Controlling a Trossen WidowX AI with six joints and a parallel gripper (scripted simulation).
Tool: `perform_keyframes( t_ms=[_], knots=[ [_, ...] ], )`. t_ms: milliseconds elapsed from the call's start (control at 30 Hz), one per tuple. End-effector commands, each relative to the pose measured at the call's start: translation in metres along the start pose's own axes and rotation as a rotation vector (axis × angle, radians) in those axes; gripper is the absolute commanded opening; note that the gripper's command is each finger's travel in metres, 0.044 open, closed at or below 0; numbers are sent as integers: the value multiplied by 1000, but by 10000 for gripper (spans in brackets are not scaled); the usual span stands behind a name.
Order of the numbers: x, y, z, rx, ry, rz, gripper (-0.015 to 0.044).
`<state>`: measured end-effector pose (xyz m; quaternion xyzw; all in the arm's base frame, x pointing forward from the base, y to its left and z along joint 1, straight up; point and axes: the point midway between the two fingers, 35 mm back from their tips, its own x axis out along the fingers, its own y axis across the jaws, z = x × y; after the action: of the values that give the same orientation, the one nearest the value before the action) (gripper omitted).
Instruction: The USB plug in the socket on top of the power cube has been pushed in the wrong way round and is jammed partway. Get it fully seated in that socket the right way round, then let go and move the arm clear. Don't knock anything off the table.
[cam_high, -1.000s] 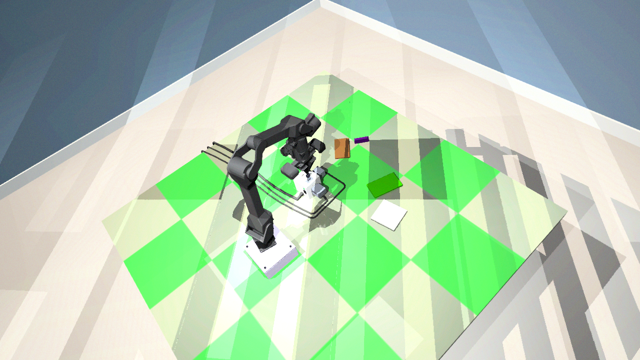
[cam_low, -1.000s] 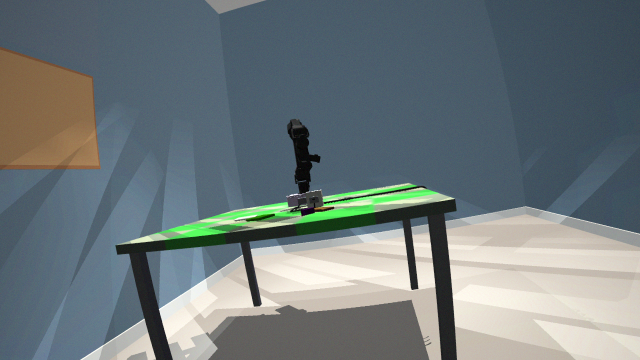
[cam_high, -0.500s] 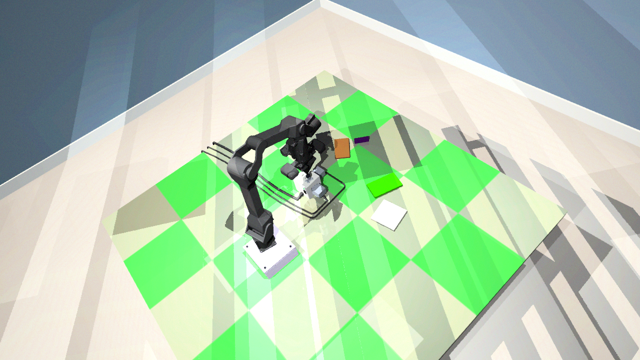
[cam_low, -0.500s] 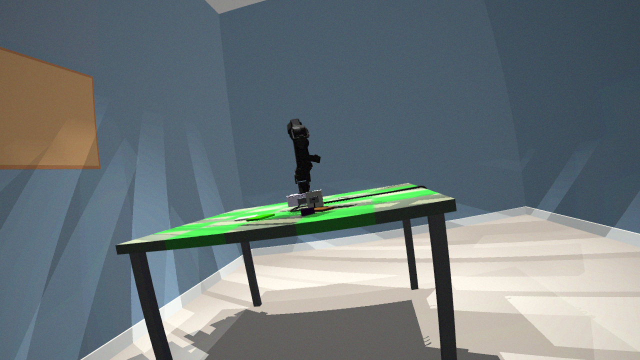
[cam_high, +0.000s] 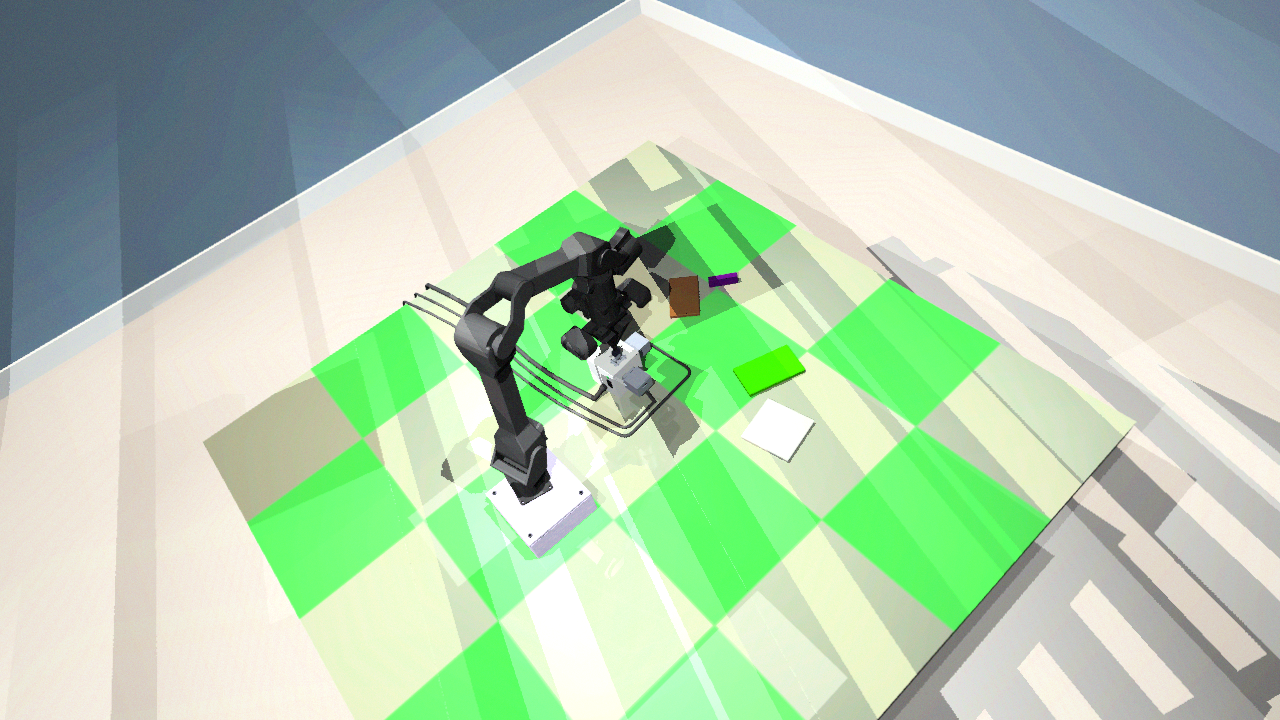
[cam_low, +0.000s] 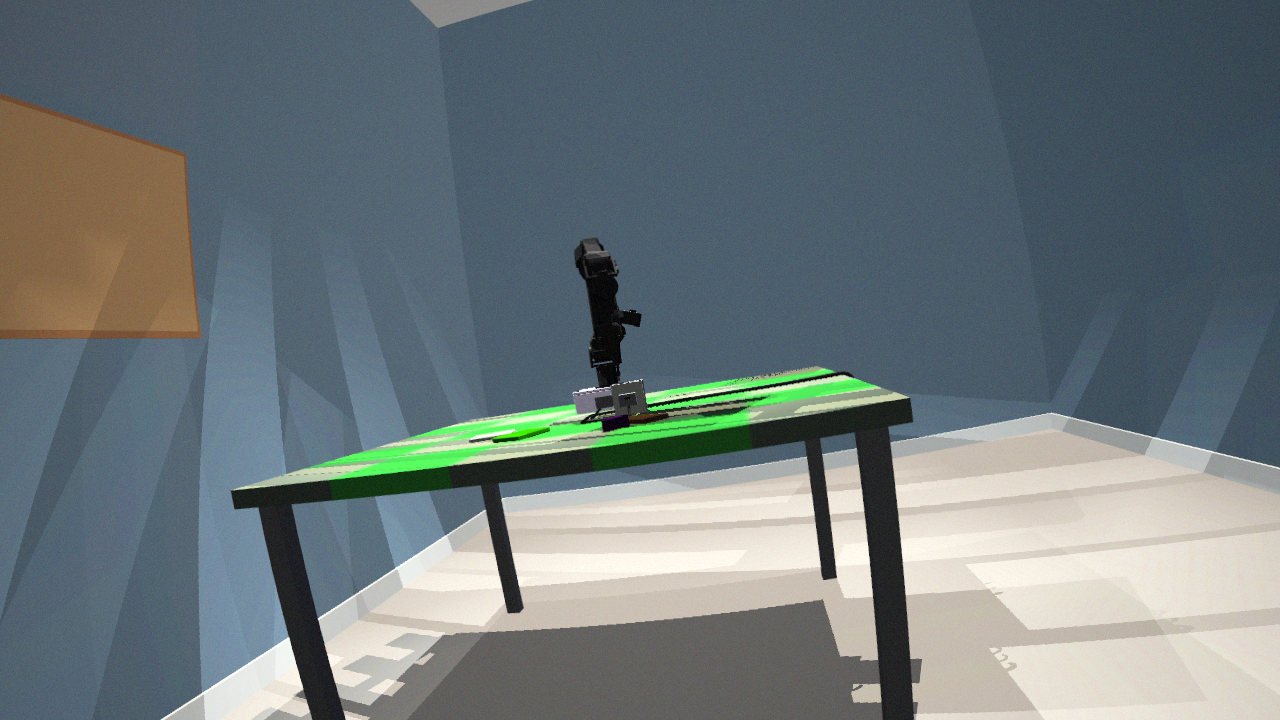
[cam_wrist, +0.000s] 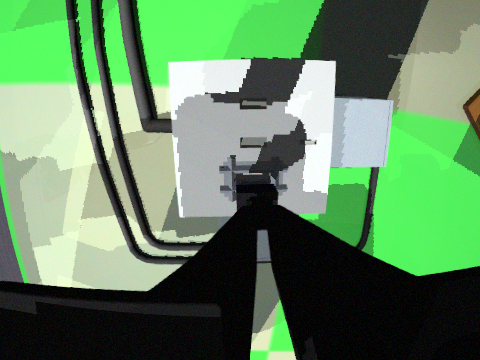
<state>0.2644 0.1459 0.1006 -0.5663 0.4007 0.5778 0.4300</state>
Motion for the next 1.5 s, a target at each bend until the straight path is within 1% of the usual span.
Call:
perform_keyframes(
  t_ms=[0, 1467],
  knots=[
    [0, 0, 1, 4, -5, -3, 0],
    [6, 0, 0, 4, -5, -3, 0]
  ],
)
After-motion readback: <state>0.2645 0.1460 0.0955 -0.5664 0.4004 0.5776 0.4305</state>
